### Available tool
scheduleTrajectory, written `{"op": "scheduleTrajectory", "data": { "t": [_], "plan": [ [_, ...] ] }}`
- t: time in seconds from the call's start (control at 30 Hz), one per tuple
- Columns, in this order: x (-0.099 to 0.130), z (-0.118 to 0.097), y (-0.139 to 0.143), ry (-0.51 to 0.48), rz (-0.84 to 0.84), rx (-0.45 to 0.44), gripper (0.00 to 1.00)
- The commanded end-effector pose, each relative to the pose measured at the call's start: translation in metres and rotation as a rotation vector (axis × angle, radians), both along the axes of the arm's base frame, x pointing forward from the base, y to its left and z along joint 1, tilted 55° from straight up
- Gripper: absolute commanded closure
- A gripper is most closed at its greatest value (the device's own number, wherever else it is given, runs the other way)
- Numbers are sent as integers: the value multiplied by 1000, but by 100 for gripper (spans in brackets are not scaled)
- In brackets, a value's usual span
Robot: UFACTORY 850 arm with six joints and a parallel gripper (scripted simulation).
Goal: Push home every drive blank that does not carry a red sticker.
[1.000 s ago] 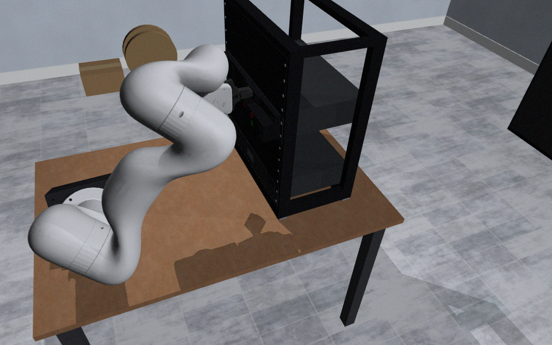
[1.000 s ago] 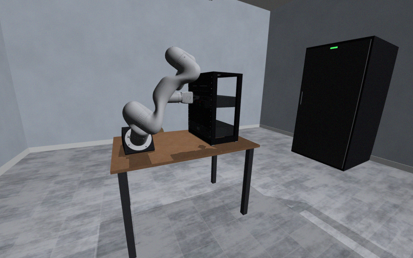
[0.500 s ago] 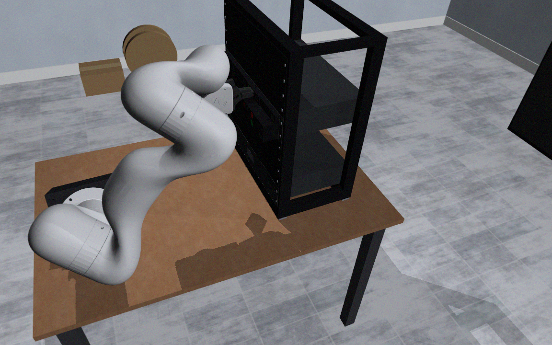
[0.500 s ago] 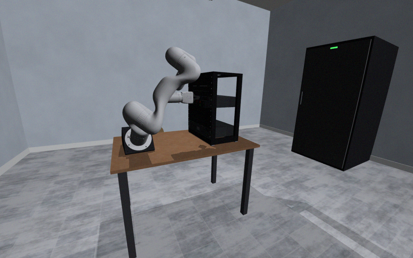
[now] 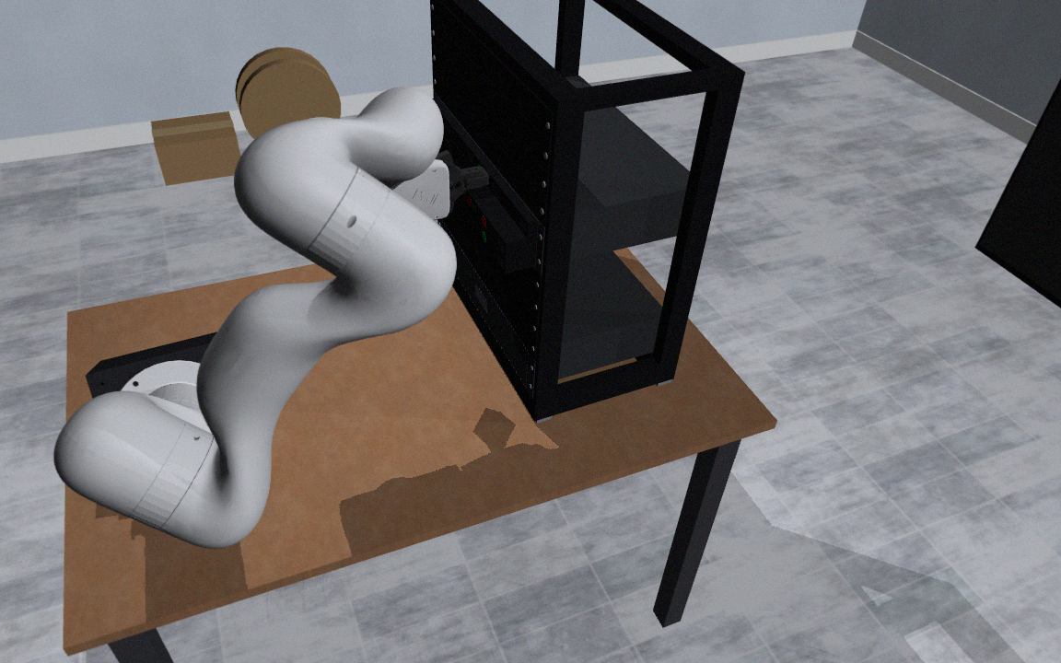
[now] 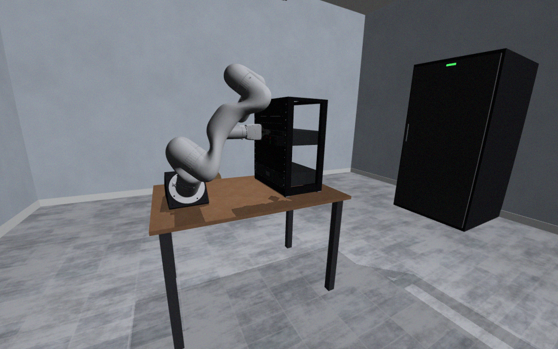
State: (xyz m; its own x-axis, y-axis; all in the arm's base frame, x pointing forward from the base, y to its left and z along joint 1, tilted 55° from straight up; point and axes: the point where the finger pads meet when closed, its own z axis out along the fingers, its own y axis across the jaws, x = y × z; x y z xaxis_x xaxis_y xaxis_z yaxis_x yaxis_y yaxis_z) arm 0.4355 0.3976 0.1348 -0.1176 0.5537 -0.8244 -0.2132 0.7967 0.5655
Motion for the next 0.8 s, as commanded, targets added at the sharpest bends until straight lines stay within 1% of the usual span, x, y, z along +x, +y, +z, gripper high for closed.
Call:
{"op": "scheduleTrajectory", "data": {
  "t": [0.0,0.77],
  "plan": [
    [0,1,1,-1,0,2,100],
    [2,1,1,-1,0,2,100]
  ]
}}
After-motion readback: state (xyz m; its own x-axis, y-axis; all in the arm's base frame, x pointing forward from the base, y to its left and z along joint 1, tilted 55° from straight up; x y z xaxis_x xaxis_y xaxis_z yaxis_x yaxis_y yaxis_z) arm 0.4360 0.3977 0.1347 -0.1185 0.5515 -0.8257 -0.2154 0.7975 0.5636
